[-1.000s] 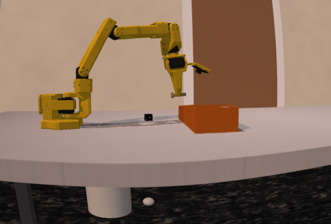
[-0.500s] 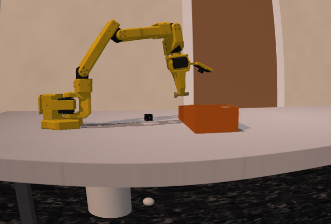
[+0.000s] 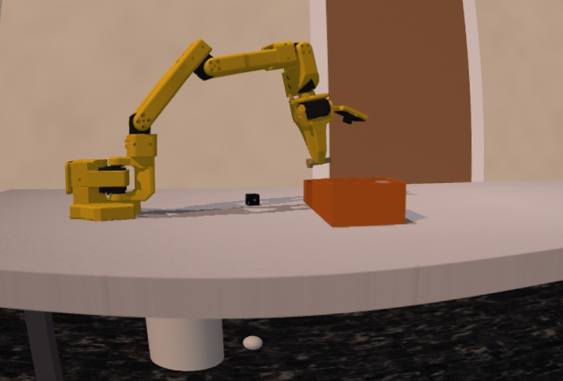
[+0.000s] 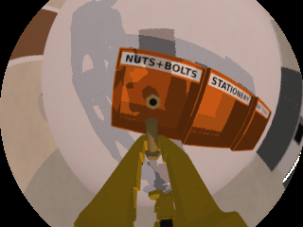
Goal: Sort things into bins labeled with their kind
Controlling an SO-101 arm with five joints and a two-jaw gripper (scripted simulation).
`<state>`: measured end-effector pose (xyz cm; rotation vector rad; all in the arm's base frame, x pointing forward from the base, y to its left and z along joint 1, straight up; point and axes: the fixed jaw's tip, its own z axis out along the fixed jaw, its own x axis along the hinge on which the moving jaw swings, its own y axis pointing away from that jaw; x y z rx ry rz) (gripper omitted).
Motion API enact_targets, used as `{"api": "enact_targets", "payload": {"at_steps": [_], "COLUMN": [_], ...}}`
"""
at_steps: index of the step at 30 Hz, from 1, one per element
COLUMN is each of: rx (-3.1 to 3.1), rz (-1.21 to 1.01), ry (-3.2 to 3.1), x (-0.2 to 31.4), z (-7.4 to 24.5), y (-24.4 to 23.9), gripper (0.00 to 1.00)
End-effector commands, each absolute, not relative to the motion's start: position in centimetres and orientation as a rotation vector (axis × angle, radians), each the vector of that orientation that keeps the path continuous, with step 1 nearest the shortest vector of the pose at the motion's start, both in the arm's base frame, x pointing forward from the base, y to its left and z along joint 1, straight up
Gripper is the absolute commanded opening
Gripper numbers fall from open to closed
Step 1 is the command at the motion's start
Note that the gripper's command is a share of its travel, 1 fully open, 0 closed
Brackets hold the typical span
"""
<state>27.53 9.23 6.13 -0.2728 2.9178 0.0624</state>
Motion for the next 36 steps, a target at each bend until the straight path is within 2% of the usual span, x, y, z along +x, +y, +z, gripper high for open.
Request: {"api": "enact_targets", "payload": {"at_steps": [1, 36], "rx": [-0.346, -0.41], "rz": [0.078, 0.074], "ry": [2.815, 2.775], "x": [28.9, 29.43], "z": [7.55, 7.51], "y": [9.75, 9.93], "gripper": [0.0, 0.0]}}
